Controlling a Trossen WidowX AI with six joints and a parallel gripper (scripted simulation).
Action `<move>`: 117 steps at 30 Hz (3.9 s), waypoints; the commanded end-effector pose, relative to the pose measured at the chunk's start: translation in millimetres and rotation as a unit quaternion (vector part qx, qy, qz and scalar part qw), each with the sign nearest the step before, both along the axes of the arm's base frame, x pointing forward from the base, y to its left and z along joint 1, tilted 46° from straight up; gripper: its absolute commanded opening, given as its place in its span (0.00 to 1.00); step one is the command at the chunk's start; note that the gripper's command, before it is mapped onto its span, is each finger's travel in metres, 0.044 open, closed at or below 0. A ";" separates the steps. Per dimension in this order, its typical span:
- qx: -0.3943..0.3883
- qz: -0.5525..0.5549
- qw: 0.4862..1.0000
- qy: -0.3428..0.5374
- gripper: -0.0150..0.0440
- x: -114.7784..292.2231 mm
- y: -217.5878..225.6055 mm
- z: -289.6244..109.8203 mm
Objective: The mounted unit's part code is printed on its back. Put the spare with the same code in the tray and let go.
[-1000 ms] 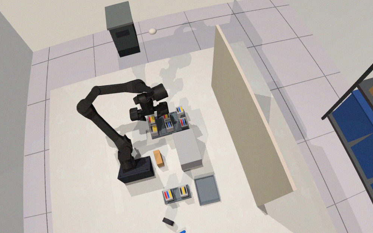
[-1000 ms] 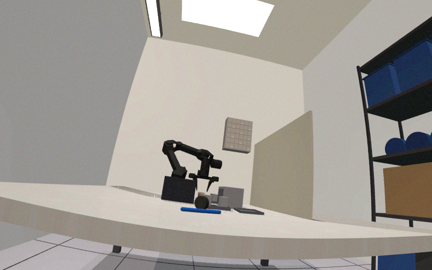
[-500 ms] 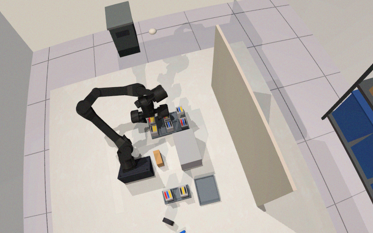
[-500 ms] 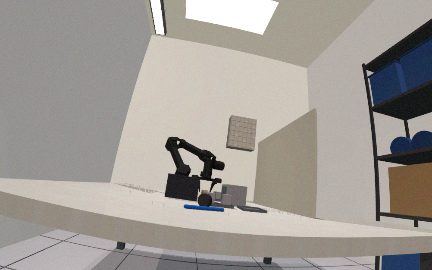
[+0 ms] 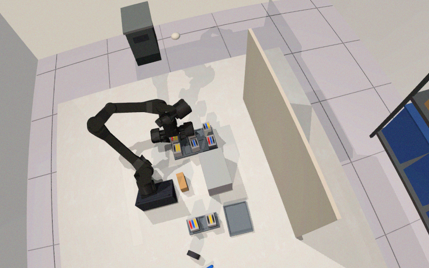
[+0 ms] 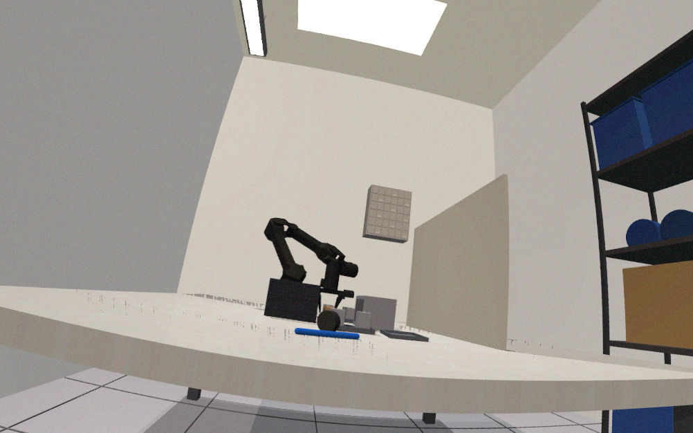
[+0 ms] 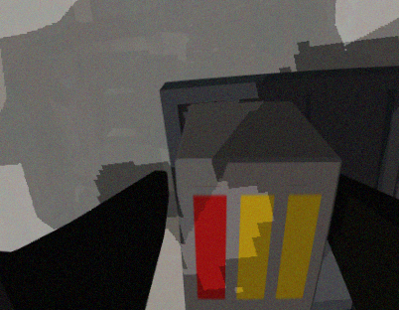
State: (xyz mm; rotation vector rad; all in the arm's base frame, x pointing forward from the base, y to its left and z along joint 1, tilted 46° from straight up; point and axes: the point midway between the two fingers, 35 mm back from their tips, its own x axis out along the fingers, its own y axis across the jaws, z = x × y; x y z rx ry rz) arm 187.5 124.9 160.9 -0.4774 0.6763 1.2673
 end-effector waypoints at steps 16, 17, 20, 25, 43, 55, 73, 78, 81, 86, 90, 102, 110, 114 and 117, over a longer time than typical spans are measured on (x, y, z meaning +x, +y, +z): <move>0.000 0.002 1.000 -0.001 0.25 -0.1 0.0 0.3; 0.000 0.002 1.000 -0.001 0.25 -0.1 0.0 0.3; 0.000 0.002 1.000 -0.001 0.25 -0.1 0.0 0.3; -0.005 0.001 1.000 0.000 0.25 -0.3 -10.9 8.4; -0.003 -0.001 1.000 -0.001 0.25 -12.4 -55.0 53.8; -0.009 -0.011 1.000 -0.001 0.25 0.4 -66.9 54.3; -0.034 -0.045 0.998 0.003 0.25 66.7 -132.3 33.3; -0.037 -0.045 0.998 0.004 0.25 81.0 -150.9 24.1; -0.039 -0.045 0.998 0.004 0.25 88.6 -162.2 17.9; -0.043 -0.042 0.998 0.004 0.25 99.8 -181.2 6.3; -0.046 -0.041 0.998 0.004 0.25 107.7 -197.0 -4.2; -0.049 -0.040 0.998 0.009 0.25 125.0 -246.5 -42.4; -0.056 -0.027 0.998 -0.002 0.25 134.1 -275.2 -68.4; -0.060 -0.020 0.998 -0.009 0.25 137.7 -289.3 -82.3; -0.063 -0.014 0.998 -0.014 0.25 139.8 -299.8 -93.1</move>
